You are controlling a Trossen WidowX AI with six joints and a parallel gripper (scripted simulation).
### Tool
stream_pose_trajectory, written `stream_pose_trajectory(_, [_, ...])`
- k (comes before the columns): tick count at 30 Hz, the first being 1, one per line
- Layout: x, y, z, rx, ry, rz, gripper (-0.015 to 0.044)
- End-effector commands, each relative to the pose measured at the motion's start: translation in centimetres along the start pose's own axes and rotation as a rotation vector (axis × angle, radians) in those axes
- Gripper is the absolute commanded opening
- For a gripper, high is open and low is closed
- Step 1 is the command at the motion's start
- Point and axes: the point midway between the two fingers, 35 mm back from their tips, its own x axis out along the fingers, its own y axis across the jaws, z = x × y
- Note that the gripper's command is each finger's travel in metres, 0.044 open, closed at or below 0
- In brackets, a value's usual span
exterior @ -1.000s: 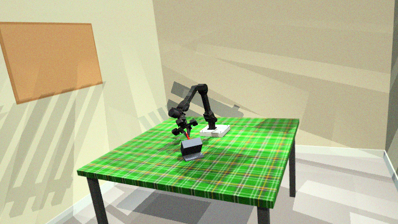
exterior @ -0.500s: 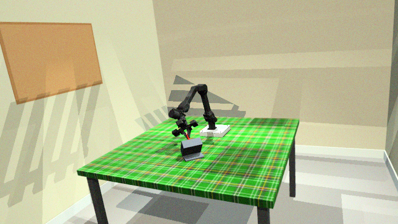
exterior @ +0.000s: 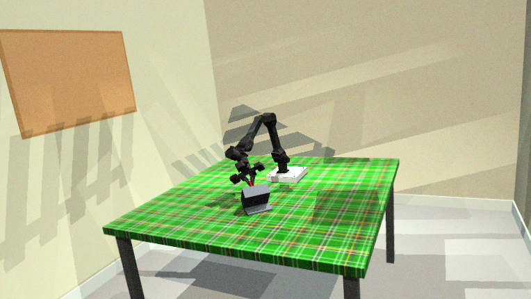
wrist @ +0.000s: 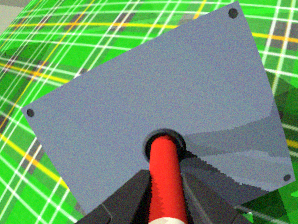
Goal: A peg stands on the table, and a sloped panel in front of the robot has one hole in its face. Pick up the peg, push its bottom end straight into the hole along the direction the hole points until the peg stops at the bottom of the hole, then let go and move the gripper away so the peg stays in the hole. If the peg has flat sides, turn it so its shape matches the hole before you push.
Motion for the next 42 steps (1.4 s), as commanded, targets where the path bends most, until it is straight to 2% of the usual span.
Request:
stream_pose_trajectory(1, [0.2, -0.1, 0.1, 0.001, -0.001, -0.005, 0.0])
stream_pose_trajectory(37, [1.6, 0.0, 0.0, 0.0, 0.0, 0.001, 0.0])
stream_pose_trajectory(42, [1.6, 0.0, 0.0, 0.0, 0.0, 0.001, 0.0131])
